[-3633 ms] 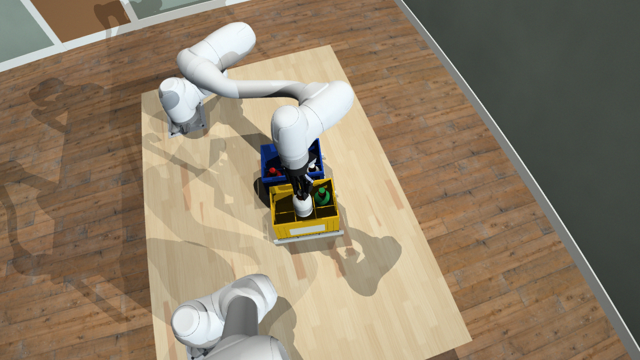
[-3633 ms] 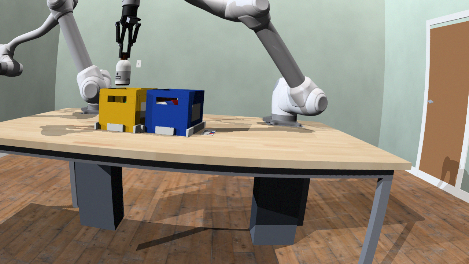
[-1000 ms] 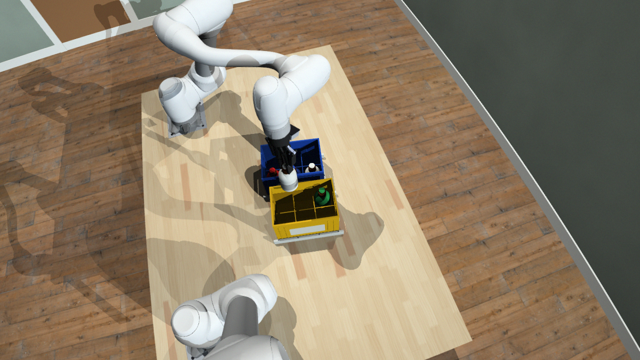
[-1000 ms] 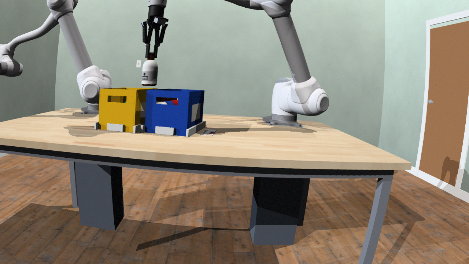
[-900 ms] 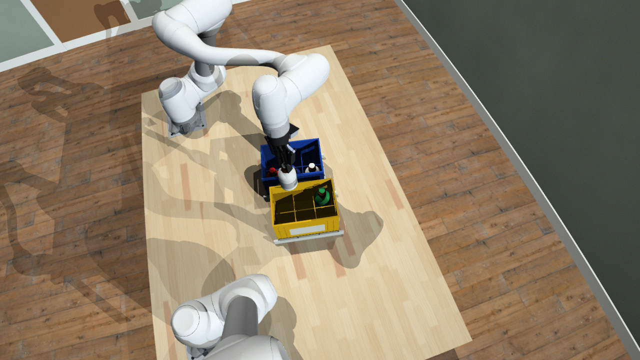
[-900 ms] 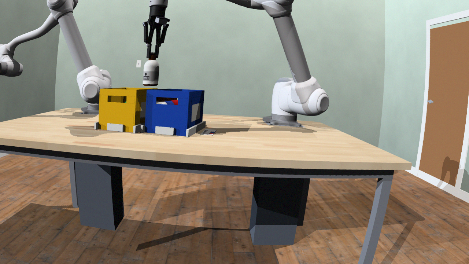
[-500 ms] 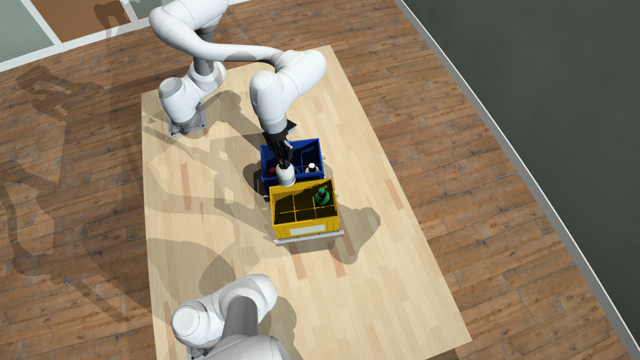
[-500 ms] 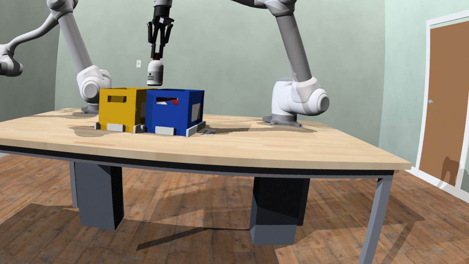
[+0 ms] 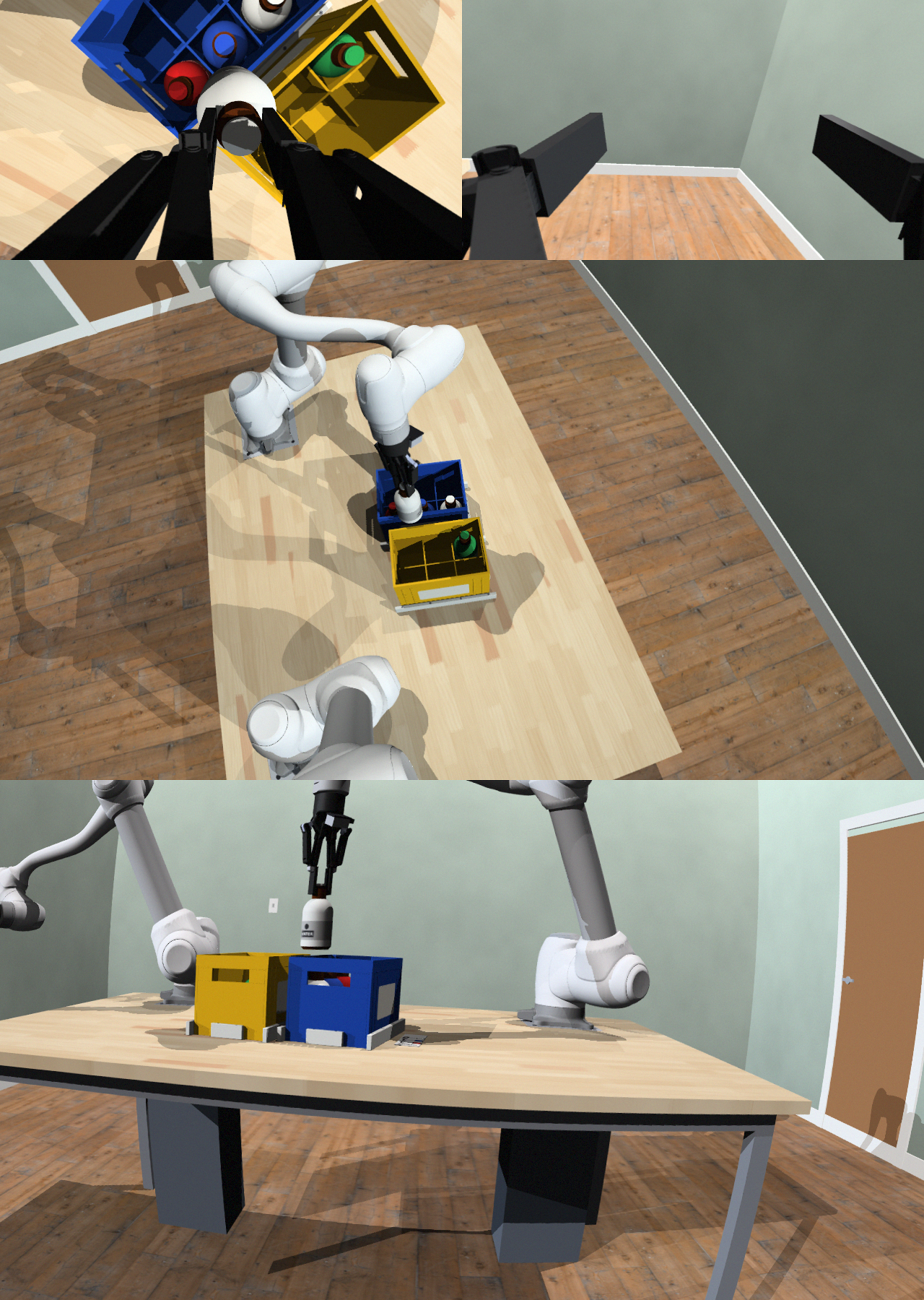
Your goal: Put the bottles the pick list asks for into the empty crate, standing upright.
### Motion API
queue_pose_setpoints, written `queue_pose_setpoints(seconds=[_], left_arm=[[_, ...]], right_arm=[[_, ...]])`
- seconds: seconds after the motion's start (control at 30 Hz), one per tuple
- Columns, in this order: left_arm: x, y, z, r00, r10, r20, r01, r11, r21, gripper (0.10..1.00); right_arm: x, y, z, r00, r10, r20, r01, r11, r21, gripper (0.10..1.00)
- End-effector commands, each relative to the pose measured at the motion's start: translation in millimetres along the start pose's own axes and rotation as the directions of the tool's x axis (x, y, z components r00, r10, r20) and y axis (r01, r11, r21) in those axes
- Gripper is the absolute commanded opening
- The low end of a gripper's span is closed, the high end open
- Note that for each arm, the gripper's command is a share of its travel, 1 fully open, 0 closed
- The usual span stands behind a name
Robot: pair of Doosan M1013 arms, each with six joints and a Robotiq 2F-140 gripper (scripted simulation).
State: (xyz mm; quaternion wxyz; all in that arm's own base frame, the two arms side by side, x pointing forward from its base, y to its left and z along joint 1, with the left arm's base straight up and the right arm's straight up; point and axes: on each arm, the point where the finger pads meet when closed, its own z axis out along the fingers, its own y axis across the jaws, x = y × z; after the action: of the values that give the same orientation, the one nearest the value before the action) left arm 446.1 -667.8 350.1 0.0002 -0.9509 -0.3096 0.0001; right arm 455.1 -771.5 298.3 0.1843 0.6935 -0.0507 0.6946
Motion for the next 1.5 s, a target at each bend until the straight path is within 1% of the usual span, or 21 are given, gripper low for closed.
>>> queue_pose_setpoints(seconds=[0.0, 1.47], left_arm=[[3.2, -6.6, -1.1, 1.000, 0.000, 0.000, 0.000, 1.000, -0.002, 0.099], [36.8, -79.1, -1.0, 1.000, 0.000, 0.000, 0.000, 1.000, -0.002, 0.099]], right_arm=[[1.4, 0.4, 0.1, 1.000, -0.002, -0.001, 0.002, 1.000, 0.000, 1.000], [1.4, 0.4, 0.1, 1.000, -0.002, -0.001, 0.002, 1.000, 0.000, 1.000]])
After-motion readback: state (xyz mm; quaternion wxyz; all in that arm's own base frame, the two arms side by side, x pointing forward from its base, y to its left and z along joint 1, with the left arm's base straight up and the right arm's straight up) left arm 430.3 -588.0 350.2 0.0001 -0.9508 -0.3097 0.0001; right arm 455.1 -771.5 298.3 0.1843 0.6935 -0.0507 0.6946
